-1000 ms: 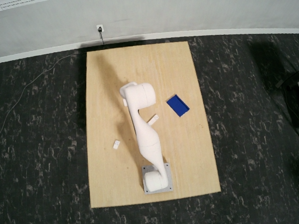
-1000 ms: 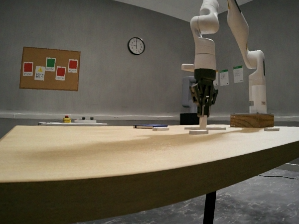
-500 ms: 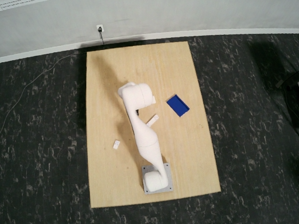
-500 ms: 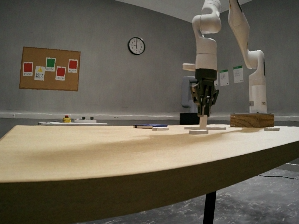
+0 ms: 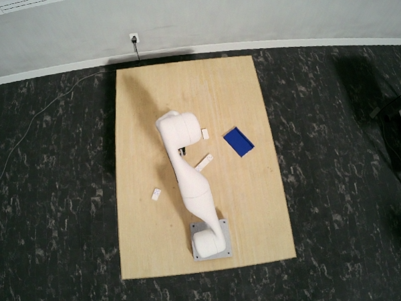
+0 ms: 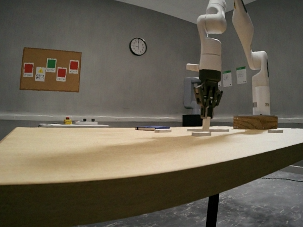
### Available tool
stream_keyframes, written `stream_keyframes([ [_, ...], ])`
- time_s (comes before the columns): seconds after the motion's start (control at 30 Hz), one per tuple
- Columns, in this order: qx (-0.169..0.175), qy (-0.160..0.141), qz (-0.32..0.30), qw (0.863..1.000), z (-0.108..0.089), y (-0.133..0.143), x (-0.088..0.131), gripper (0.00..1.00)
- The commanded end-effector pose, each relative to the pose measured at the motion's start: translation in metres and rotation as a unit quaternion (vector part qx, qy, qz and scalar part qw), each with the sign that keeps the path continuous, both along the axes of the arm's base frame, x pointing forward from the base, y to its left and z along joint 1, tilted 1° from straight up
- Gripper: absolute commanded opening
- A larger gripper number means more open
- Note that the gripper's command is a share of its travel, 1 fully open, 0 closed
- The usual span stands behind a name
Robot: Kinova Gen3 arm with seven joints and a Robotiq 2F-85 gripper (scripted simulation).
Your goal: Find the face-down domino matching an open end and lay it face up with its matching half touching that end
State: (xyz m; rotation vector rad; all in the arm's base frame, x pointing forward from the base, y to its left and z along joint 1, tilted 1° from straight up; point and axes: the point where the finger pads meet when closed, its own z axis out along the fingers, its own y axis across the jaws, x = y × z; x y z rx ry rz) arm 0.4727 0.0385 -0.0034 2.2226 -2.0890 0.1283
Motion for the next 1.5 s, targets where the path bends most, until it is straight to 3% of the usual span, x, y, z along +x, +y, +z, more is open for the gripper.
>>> stream_keyframes([
  [0.0, -0.002, -0.001, 0.000, 1.000, 0.001, 0.001, 0.000, 0.35],
  [1.03, -0.030, -0.003, 0.000, 1.000, 0.000, 0.007, 0.000, 0.35],
  [1.47, -0.030, -0.003, 0.000, 1.000, -0.005, 0.023, -0.001, 0.35],
])
